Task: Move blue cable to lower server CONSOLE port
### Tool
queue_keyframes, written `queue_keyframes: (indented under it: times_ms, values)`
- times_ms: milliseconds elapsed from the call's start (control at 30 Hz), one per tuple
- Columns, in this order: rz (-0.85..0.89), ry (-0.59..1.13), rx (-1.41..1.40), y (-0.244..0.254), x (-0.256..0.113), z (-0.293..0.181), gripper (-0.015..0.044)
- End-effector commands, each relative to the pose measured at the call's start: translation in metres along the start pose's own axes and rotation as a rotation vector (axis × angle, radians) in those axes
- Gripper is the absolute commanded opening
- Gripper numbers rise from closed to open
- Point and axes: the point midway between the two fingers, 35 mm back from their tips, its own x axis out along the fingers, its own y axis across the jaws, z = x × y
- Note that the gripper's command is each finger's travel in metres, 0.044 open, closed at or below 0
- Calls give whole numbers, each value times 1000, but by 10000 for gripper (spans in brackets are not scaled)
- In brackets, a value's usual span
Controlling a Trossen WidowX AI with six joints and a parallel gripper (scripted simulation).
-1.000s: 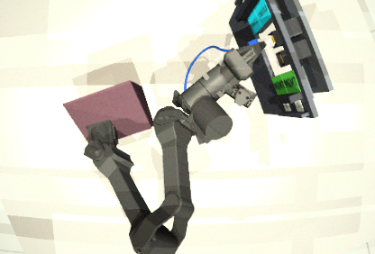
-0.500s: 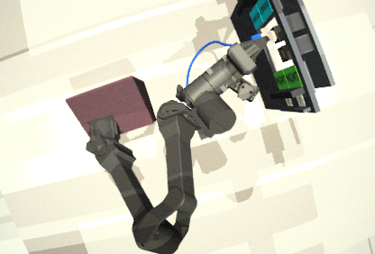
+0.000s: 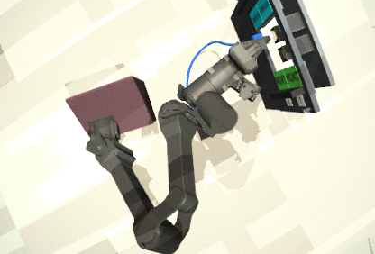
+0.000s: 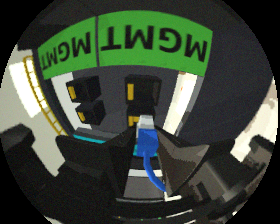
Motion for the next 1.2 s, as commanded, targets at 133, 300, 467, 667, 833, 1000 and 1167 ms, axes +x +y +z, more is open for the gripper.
queue_keyframes:
  times_ms: [133, 300, 467, 667, 833, 1000, 1167]
  values:
    - [8, 2, -5, 2, 2, 1, 0]
    - [9, 2, -5, 2, 3, 1, 0]
    - [9, 2, -5, 2, 4, 1, 0]
    - [9, 2, -5, 2, 5, 2, 0]
    - [9, 2, -5, 2, 6, 2, 0]
    - [1, 1, -1, 0, 4, 1, 79]
    - [1, 1, -1, 0, 4, 1, 210]
